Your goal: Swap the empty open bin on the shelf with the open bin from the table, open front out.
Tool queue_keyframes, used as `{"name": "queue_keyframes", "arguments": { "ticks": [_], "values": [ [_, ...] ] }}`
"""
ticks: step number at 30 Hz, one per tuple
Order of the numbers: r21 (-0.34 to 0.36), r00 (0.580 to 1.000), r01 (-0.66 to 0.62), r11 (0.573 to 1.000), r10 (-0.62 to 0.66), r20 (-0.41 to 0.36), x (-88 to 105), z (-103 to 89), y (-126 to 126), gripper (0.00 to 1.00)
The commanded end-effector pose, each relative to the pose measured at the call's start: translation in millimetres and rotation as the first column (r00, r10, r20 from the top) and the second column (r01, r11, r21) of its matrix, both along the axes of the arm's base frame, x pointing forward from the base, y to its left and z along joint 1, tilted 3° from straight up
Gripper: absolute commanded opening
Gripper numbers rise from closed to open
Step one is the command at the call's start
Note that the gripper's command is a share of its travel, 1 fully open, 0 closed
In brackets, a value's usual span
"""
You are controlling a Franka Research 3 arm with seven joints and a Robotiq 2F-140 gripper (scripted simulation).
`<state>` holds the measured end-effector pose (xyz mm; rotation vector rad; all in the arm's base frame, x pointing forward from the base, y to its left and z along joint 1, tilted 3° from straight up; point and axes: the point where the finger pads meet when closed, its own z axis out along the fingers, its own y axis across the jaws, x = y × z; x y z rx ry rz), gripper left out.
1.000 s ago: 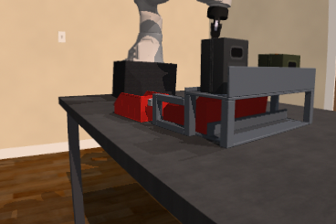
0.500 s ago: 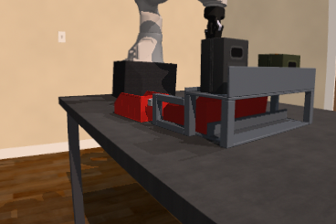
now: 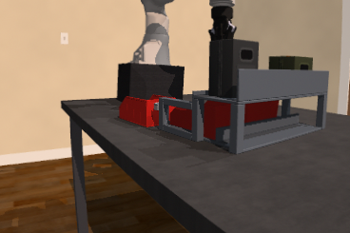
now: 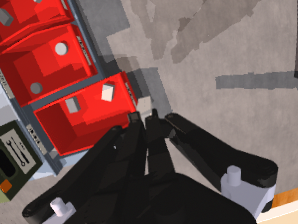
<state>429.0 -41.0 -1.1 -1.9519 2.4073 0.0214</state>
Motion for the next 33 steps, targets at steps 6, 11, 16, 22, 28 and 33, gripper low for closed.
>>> {"name": "queue_keyframes", "arguments": {
  "ticks": [6,11,16,22,28,33],
  "values": [
    [0.012,0.993,-0.121,0.993,0.121,-0.001,-0.1,-2.2,-0.3,0.00],
    [0.012,0.993,-0.121,0.993,0.121,-0.001,0.0,-7.5,0.0,0.00],
    [0.012,0.993,-0.121,0.993,0.121,-0.002,0.1,-14.7,0.3,0.00],
    [0.012,0.993,-0.121,0.993,0.121,-0.001,0.3,-27.1,0.9,0.00],
    [0.012,0.993,-0.121,0.993,0.121,-0.001,0.5,-45.8,1.8,0.00],
    [0.012,0.993,-0.121,0.993,0.121,-0.001,0.7,-59.4,2.5,0.00]
  ]
}}
